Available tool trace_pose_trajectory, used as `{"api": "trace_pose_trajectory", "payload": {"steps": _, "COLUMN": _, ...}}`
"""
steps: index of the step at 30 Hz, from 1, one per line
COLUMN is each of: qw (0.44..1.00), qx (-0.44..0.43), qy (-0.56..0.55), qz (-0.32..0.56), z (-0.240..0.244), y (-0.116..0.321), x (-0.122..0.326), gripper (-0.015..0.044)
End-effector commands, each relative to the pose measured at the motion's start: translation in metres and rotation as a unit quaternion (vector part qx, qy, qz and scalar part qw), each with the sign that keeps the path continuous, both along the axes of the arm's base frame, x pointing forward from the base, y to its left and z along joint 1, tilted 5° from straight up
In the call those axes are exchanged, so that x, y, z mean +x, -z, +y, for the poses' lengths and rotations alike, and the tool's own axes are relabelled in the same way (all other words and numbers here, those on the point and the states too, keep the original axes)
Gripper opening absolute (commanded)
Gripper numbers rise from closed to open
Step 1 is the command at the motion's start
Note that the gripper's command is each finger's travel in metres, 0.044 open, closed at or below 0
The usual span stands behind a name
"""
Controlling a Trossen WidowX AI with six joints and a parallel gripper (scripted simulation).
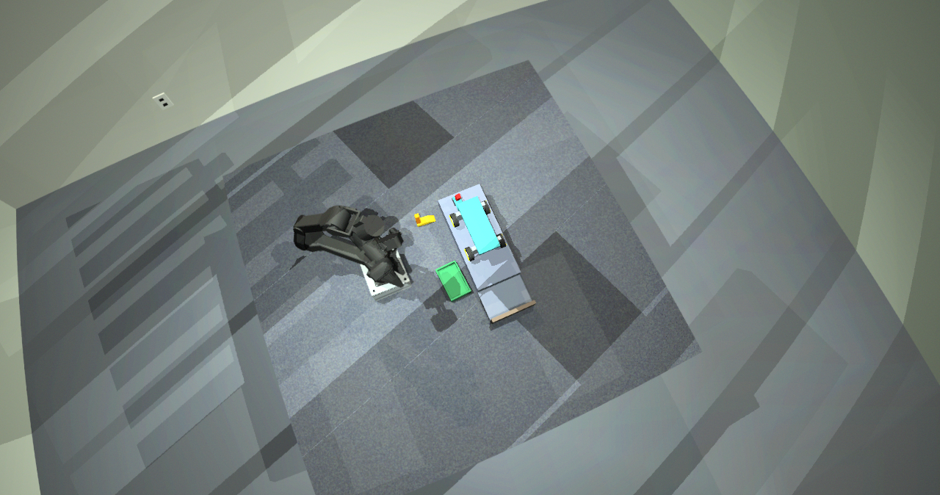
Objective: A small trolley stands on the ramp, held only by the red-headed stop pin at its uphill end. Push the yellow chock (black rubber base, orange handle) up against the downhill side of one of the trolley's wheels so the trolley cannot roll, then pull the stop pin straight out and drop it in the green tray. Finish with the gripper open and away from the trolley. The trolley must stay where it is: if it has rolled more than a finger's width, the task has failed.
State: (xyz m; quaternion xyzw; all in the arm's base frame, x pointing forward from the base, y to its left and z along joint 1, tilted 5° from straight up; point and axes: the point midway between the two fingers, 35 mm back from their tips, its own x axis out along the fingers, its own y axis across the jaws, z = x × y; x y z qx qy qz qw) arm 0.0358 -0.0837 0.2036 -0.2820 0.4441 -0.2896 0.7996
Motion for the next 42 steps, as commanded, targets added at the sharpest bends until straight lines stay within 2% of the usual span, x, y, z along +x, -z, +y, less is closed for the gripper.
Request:
{"api": "trace_pose_trajectory", "payload": {"steps": 1, "qw": 1.0, "qx": 0.001, "qy": -0.002, "qz": 0.001, "z": 0.0, "y": 0.0, "x": 0.001, "gripper": 0.0374}}
{"api": "trace_pose_trajectory", "payload": {"steps": 8, "qw": 0.995, "qx": 0.035, "qy": -0.09, "qz": 0.032, "z": 0.003, "y": -0.001, "x": 0.029, "gripper": 0.019}}
{"api": "trace_pose_trajectory", "payload": {"steps": 25, "qw": 0.935, "qx": 0.113, "qy": -0.305, "qz": 0.142, "z": 0.044, "y": 0.012, "x": 0.1, "gripper": 0.019}}
{"api": "trace_pose_trajectory", "payload": {"steps": 42, "qw": 0.819, "qx": 0.132, "qy": -0.49, "qz": 0.268, "z": 0.126, "y": 0.036, "x": 0.143, "gripper": 0.019}}
